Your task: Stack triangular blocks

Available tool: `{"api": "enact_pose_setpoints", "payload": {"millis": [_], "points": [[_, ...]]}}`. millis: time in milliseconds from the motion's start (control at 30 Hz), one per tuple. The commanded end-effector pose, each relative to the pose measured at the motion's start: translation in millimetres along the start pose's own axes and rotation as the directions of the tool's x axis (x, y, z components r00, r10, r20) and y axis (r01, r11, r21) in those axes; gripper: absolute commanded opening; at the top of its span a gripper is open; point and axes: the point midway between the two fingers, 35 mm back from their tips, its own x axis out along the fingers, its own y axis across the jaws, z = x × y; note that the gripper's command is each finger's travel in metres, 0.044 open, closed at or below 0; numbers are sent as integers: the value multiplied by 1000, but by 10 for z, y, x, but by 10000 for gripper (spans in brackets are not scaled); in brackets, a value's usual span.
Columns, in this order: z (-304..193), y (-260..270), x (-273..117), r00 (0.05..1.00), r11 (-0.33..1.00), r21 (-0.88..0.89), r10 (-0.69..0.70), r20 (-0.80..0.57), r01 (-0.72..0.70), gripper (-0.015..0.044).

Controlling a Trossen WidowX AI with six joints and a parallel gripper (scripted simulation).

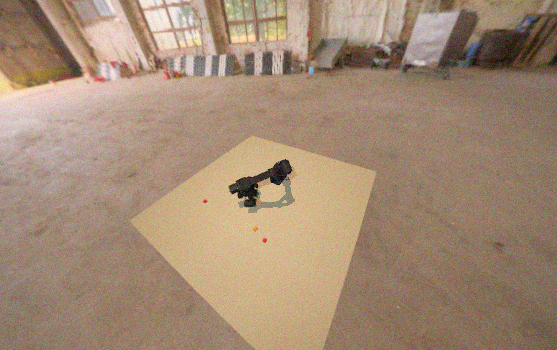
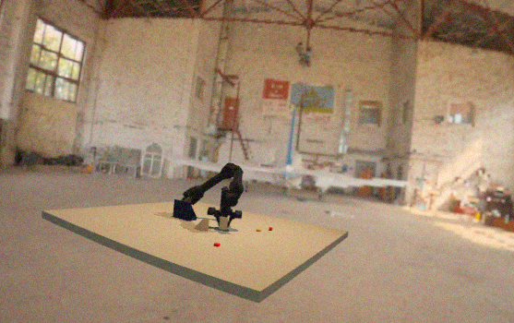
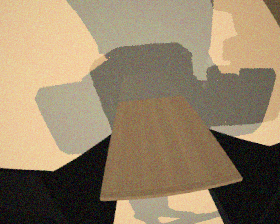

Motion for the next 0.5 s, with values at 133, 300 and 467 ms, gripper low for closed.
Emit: {"api": "enact_pose_setpoints", "payload": {"millis": [133,300,467], "points": [[-18,0,-27,1000,1000,1,-1,30,1,0],[-88,0,-65,987,1000,4,-3,159,2,0],[-162,0,-100,958,1000,5,-3,287,2,0]]}}
